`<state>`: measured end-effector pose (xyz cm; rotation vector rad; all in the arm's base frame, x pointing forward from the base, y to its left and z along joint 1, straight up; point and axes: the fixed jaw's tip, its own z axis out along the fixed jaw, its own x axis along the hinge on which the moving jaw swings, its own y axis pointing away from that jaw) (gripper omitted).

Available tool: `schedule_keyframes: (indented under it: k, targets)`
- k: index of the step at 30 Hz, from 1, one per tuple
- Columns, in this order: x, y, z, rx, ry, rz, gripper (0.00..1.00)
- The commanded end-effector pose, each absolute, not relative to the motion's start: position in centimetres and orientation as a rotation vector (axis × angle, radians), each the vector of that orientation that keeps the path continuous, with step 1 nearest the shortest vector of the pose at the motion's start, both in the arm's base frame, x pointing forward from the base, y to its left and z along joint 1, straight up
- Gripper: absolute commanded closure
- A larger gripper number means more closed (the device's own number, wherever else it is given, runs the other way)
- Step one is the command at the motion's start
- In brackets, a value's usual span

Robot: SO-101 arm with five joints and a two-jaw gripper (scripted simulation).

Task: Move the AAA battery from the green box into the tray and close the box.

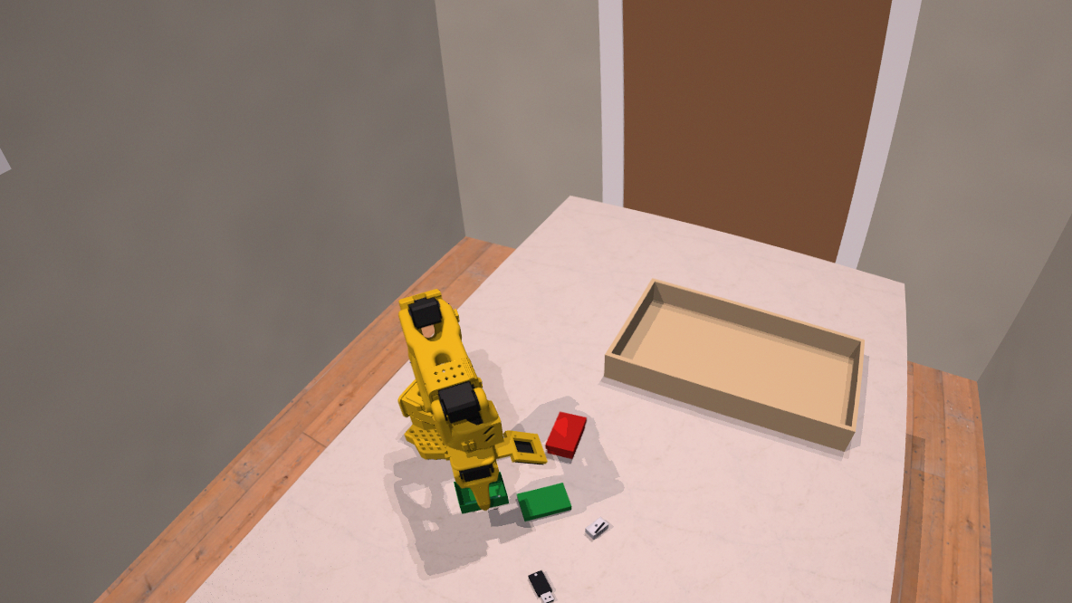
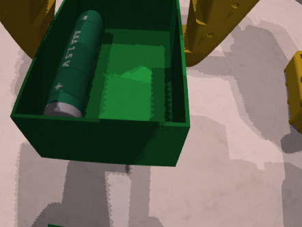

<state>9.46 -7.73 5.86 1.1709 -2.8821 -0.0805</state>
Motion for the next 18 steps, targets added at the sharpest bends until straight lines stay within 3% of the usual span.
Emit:
schedule_keyframes:
  k: [1, 18]
  targets:
    - [9.95, -8.26, 6.63, 1.180, -2.911, 0.000, 0.80]
    - [10.15, -8.42, 6.95, 1.180, -2.911, 0.000, 0.80]
